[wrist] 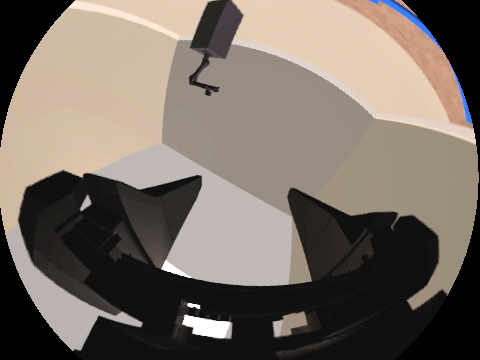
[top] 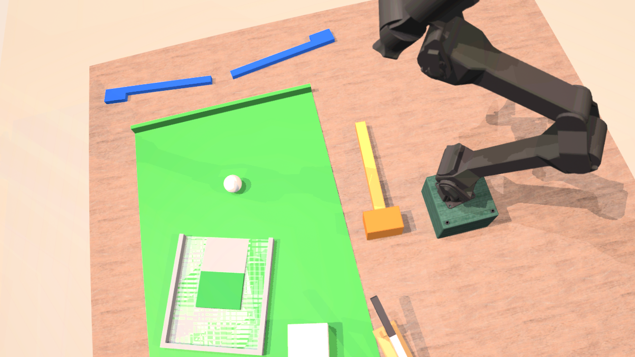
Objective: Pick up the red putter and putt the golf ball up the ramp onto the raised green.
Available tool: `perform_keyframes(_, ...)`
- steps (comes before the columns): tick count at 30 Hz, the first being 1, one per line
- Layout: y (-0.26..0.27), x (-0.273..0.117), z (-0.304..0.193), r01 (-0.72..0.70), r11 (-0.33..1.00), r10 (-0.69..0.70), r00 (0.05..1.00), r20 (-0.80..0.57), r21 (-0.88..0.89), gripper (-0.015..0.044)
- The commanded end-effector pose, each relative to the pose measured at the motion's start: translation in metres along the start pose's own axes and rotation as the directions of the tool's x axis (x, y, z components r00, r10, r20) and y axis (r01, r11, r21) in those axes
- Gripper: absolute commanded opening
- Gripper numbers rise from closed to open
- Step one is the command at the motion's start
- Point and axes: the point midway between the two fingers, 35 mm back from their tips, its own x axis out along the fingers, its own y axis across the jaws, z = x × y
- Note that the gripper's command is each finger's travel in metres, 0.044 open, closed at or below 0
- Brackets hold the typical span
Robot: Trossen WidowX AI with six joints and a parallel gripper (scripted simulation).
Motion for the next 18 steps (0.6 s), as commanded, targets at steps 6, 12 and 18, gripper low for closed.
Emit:
perform_keyframes(6,-0.070,-0.019,0.004,0.215,0.869,-0.251,0.968,-0.022,-0.445,0.0440)
perform_keyframes(12,-0.152,-0.068,0.017,0.270,0.424,-0.550,0.835,-0.009,-0.864,0.0440)
perform_keyframes(18,-0.200,-0.118,0.033,0.101,0.050,-0.731,0.682,0.032,-0.994,0.0440)
